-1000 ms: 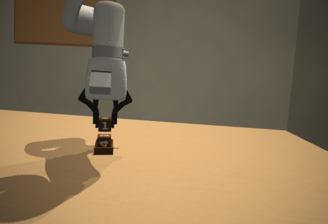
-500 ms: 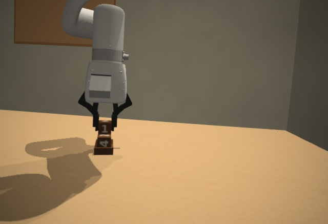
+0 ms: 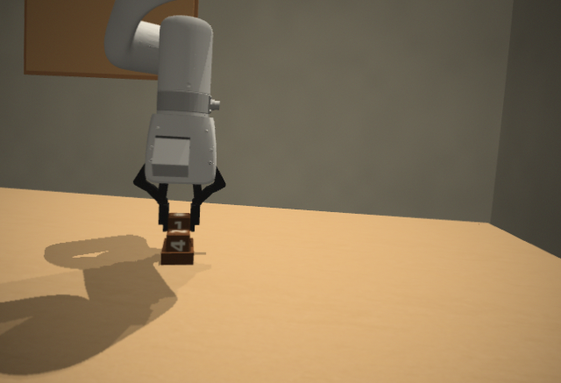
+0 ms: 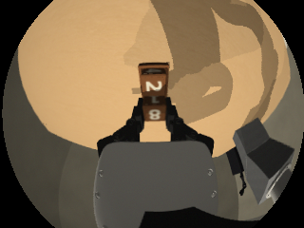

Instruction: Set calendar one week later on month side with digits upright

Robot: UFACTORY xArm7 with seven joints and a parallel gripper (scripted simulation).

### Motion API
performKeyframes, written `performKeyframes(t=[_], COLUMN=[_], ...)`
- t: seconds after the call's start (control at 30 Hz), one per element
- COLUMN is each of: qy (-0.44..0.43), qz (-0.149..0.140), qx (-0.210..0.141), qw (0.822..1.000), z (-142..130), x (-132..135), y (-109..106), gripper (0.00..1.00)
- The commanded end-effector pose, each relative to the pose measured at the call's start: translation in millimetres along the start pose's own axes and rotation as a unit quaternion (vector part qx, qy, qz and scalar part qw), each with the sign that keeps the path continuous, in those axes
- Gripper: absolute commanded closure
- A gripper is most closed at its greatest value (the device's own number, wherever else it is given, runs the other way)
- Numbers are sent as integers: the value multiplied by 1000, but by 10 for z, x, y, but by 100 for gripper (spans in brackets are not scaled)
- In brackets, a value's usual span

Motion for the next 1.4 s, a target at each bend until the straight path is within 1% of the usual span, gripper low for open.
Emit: performKeyframes(t=[0.0, 1.37], qy=[0, 0], qz=[1, 1], qx=[-1, -1], qw=[1000, 1000], z=[-9, -9], x=[-6, -6], y=[25, 60], gripper=[71, 71])
Point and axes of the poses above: the point where the finger pads meet when closed, its own y axis out along the fingers, its own x axis across the jaws, z = x × y, the point moved 5 cm from there along -y, back along the fingers, and after that the axes turned 10 degrees about y, right-handed, at the moved point
